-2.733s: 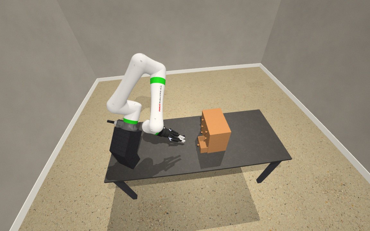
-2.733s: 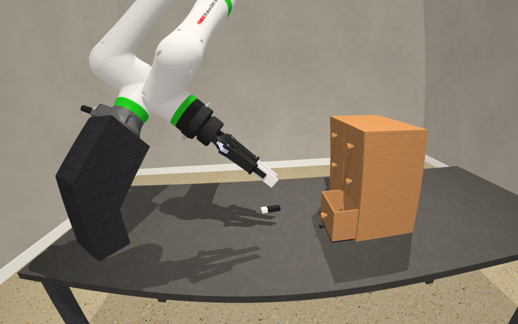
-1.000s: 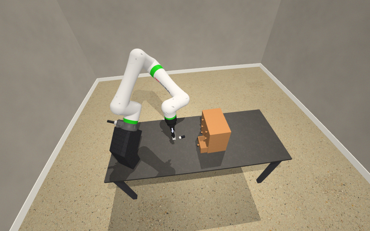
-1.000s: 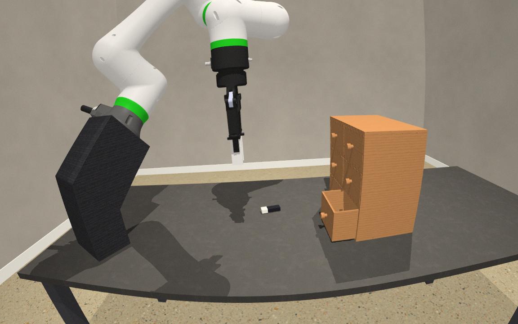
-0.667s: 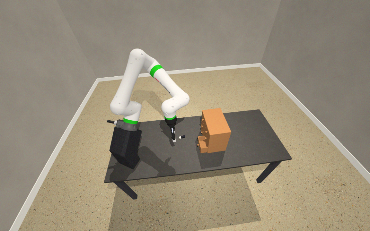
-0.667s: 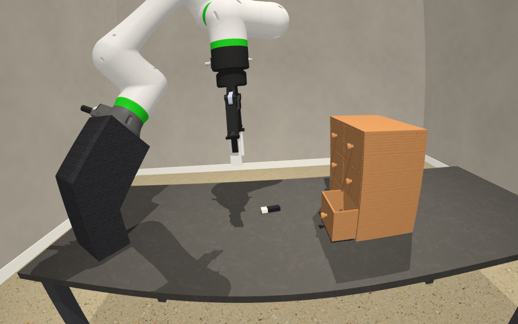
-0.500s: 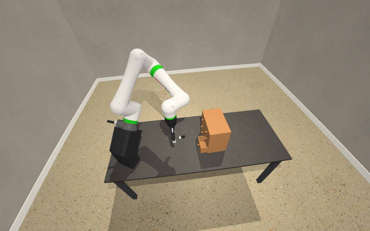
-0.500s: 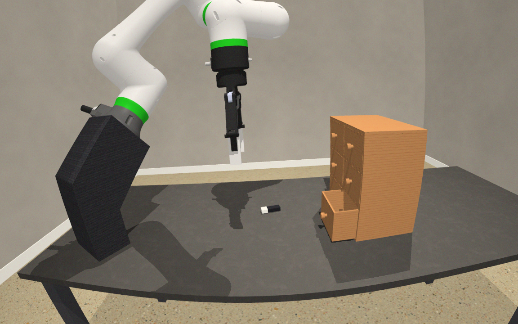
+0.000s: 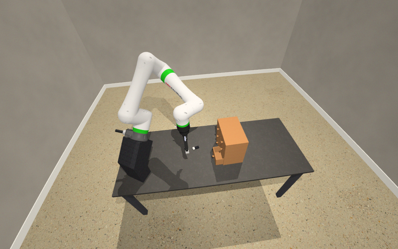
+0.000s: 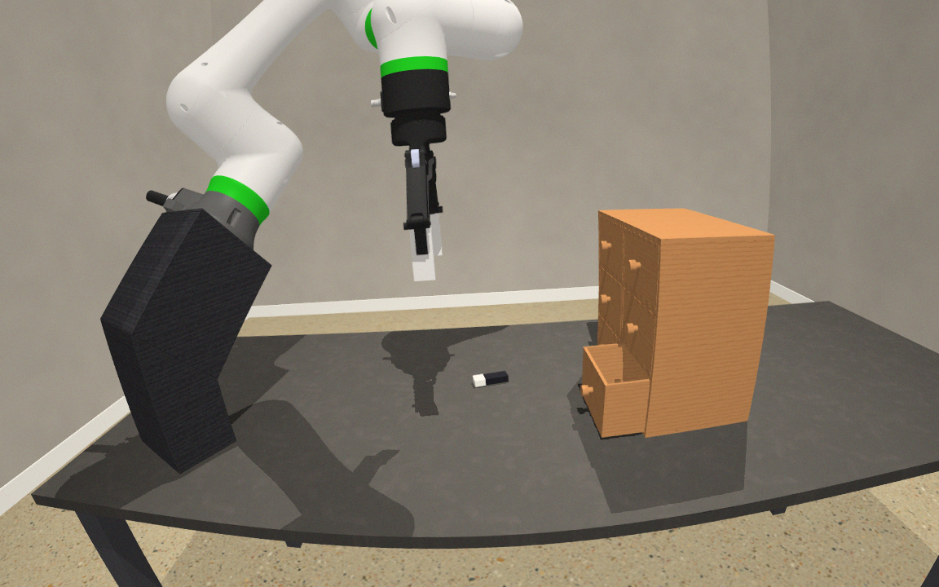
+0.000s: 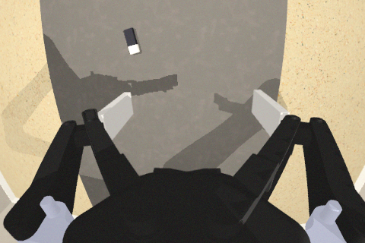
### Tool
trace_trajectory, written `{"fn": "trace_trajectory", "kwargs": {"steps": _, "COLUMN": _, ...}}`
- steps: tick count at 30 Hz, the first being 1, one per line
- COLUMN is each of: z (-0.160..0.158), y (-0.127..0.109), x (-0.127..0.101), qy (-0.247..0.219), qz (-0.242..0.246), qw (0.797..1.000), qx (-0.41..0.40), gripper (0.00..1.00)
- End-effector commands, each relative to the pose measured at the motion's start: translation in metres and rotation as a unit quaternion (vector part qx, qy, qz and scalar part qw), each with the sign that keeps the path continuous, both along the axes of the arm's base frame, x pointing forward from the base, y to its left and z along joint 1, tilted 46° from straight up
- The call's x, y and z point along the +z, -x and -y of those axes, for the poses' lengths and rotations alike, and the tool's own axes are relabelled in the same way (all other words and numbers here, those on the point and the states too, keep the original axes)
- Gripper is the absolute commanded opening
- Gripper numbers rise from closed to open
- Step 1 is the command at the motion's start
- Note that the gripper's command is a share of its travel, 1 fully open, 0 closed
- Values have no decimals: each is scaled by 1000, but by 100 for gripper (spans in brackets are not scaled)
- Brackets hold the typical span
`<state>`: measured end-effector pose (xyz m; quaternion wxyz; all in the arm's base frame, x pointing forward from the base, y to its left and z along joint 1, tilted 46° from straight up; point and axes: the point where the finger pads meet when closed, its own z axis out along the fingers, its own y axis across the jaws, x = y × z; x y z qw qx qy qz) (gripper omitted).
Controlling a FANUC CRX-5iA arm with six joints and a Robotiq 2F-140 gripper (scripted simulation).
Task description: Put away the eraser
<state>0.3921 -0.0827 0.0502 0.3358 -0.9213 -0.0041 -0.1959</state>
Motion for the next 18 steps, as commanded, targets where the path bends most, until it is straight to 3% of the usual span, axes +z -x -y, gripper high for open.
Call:
{"fn": "trace_trajectory", "kwargs": {"steps": 1, "z": 10, "y": 6, "x": 12, "qy": 0, "qz": 0, "qw": 1000, "qx": 1, "gripper": 100}}
{"fn": "trace_trajectory", "kwargs": {"steps": 8, "z": 24, "y": 14, "x": 28, "qy": 0, "qz": 0, "qw": 1000, "qx": 1, "gripper": 100}}
{"fn": "trace_trajectory", "kwargs": {"steps": 18, "z": 25, "y": 14, "x": 28, "qy": 3, "qz": 5, "qw": 1000, "qx": 6, "gripper": 100}}
